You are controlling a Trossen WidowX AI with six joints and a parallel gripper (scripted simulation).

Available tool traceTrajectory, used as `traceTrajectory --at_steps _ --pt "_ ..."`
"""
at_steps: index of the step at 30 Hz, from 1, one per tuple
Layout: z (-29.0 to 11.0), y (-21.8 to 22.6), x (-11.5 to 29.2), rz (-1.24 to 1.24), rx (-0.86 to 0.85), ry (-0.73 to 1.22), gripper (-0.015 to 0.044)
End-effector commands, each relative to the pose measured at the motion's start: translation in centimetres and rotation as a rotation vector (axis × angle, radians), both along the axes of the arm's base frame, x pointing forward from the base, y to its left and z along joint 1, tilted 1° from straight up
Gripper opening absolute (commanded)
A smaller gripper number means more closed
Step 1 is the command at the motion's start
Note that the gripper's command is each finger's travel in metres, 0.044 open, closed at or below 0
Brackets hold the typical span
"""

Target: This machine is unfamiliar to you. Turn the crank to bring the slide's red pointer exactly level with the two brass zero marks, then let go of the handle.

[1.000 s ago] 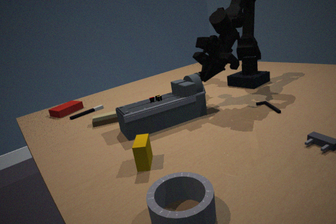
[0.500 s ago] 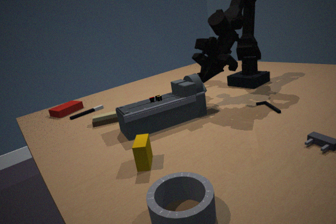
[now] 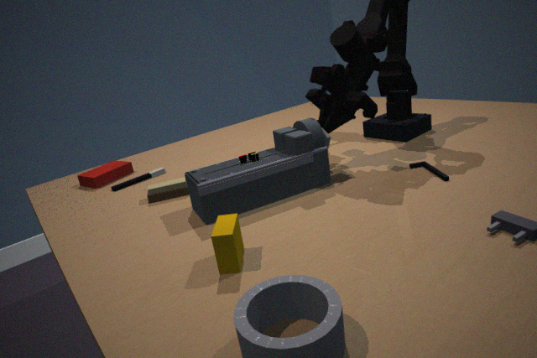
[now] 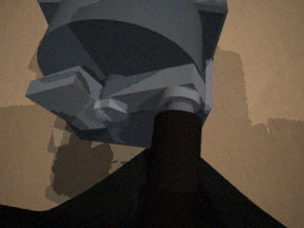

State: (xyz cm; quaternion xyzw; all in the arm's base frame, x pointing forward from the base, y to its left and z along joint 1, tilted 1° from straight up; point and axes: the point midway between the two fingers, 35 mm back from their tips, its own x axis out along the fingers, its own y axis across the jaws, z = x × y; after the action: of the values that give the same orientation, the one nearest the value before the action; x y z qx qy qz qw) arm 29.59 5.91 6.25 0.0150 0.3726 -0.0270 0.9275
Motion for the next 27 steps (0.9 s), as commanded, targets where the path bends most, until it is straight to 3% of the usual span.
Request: traceTrajectory --at_steps 1,27 --pt "-0.9 -0.4 0.0 -0.008 -0.006 0.013 0.0" --pt "-4.0 0.9 0.1 -0.008 -0.005 0.013 0.0"
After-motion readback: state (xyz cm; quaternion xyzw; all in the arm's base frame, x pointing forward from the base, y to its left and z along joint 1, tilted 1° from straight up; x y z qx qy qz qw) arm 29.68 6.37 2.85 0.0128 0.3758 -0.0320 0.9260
